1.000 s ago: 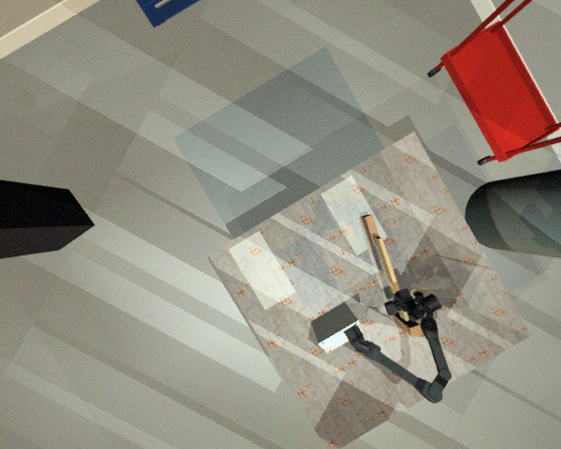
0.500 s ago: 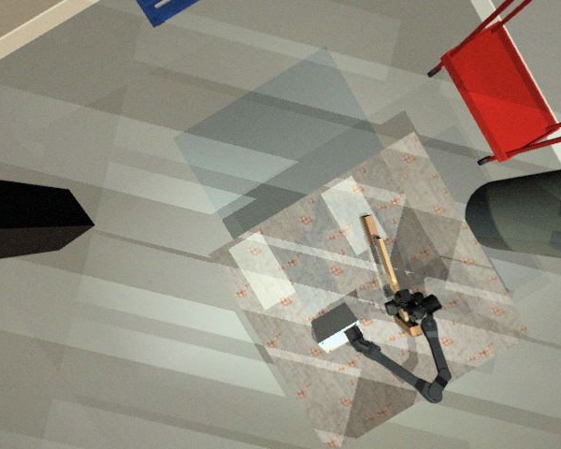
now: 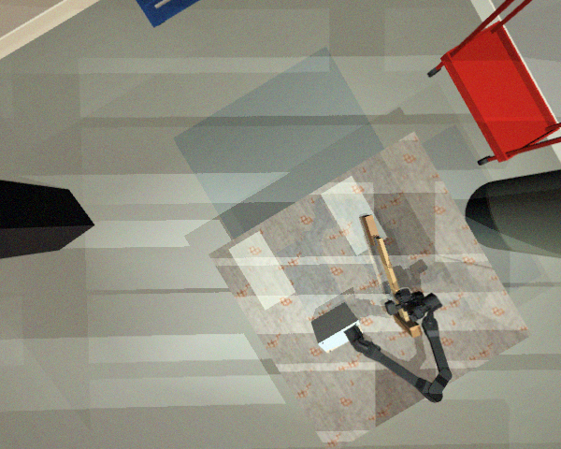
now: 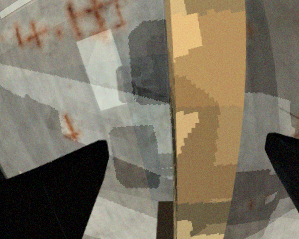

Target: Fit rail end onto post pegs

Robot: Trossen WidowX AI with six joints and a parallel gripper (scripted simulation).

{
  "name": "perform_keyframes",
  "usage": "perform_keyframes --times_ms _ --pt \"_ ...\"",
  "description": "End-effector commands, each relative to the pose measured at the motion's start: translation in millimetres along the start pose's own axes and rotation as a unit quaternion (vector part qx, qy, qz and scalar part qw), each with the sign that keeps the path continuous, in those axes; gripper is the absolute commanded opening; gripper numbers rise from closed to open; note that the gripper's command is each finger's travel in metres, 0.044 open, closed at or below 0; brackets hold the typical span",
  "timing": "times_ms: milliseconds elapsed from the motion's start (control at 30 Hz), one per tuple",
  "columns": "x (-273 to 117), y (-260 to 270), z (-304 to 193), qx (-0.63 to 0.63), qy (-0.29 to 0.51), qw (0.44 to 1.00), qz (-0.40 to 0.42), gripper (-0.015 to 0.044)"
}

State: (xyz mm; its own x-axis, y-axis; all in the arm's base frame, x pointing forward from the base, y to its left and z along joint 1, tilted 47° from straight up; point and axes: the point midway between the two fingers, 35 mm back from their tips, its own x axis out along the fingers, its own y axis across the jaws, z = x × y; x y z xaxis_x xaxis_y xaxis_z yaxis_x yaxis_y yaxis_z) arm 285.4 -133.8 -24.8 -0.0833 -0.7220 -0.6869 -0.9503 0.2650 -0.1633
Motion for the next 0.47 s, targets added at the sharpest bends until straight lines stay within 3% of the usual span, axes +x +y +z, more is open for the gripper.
perform_keyframes --times_ms 0,433 --pt "-23.5 -0.7 24.2 -0.003 -0.002 1.0 -0.006 0.044" --pt "-25.2 -0.6 25.8 -0.003 -0.002 1.0 -0.006 0.044"
